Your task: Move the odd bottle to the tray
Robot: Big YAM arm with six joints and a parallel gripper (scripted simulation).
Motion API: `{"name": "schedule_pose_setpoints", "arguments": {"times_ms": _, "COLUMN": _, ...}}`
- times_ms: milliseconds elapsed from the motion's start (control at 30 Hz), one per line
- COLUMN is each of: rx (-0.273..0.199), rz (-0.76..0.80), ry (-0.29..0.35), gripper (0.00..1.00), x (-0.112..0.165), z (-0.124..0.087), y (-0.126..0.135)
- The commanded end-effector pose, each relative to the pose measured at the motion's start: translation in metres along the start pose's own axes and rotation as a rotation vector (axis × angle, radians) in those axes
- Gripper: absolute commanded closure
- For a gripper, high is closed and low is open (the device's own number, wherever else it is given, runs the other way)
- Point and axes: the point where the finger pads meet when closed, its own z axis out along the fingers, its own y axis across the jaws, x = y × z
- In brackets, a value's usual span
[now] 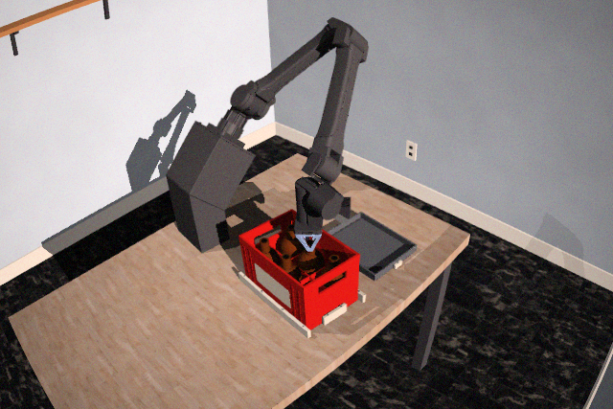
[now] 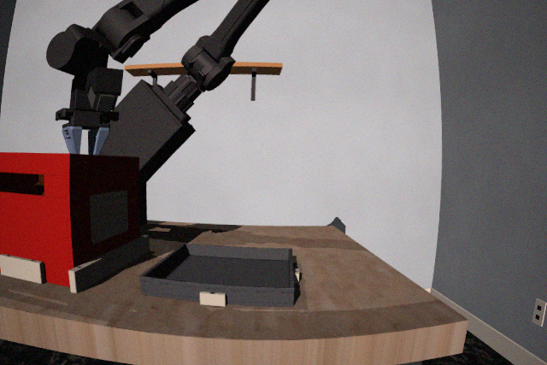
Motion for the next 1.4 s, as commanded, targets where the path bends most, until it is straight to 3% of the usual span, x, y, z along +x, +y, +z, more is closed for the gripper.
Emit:
{"name": "schedule_pose_setpoints", "arguments": {"times_ms": 0, "rx": -0.012, "rz": 0.003, "ry": 0.010, "gripper": 1.00, "x": 0.0057, "z": 0.0115, "y": 0.0016}}
{"name": "schedule_pose_setpoints", "arguments": {"times_ms": 500, "rx": -0.012, "rz": 0.003, "ry": 0.010, "gripper": 1.00, "x": 0.0057, "z": 0.0115, "y": 0.0016}}
{"name": "schedule_pose_setpoints", "arguments": {"times_ms": 533, "rx": -0.012, "rz": 0.003, "ry": 0.010, "gripper": 0.39, "x": 0.0057, "z": 0.0115, "y": 0.0016}}
{"name": "schedule_pose_setpoints", "arguments": {"times_ms": 1367, "rx": -0.012, "rz": 0.003, "ry": 0.010, "gripper": 0.39, "x": 0.0057, "z": 0.0115, "y": 0.0016}}
